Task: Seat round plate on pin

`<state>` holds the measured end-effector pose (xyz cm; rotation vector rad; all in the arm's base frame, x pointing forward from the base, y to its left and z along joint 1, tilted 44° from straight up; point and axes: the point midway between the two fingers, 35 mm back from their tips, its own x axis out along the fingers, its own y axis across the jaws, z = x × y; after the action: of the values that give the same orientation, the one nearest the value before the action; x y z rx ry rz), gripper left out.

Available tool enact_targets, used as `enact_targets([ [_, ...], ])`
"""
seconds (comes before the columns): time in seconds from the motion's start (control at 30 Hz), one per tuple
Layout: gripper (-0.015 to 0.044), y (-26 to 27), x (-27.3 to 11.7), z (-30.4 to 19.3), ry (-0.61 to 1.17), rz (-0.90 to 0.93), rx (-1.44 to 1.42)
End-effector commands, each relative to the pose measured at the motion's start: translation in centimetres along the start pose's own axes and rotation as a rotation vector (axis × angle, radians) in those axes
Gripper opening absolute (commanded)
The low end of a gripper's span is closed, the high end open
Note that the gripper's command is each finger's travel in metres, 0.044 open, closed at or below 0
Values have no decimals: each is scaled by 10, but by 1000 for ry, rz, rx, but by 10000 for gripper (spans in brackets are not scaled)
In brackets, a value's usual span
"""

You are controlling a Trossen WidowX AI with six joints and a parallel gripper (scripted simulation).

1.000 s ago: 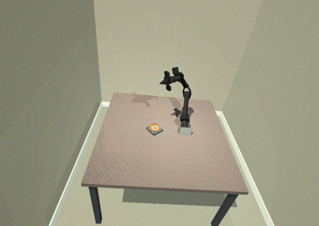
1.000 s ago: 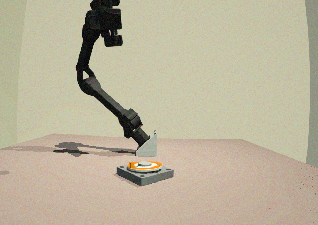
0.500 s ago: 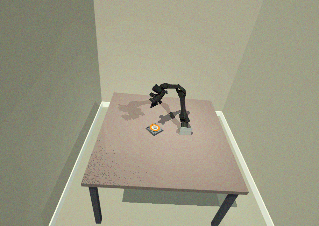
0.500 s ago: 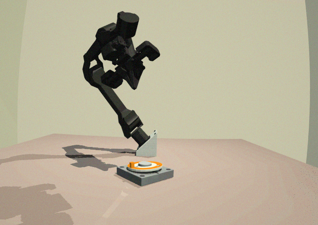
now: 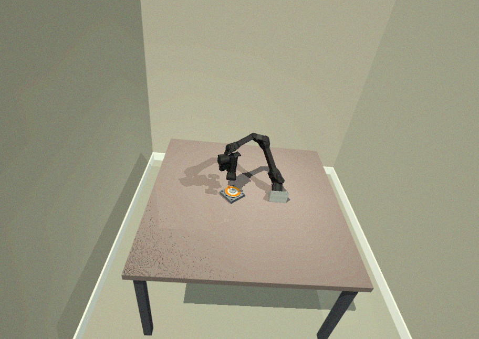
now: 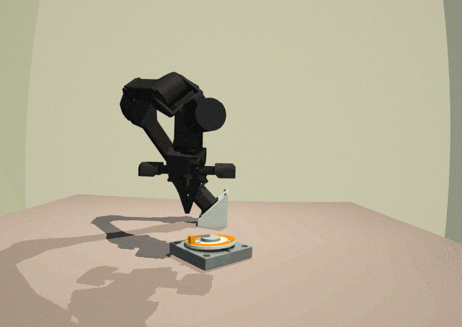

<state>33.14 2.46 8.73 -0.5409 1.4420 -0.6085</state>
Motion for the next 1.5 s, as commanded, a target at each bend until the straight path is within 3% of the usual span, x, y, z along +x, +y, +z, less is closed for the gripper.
enact_targets([
  [0.0,0,-2,4,-5,18,-13,-32],
  [0.5,0,-4,51,-7,17,-15,-32],
  [1.47,0,15,54,17,16,-14,-30],
])
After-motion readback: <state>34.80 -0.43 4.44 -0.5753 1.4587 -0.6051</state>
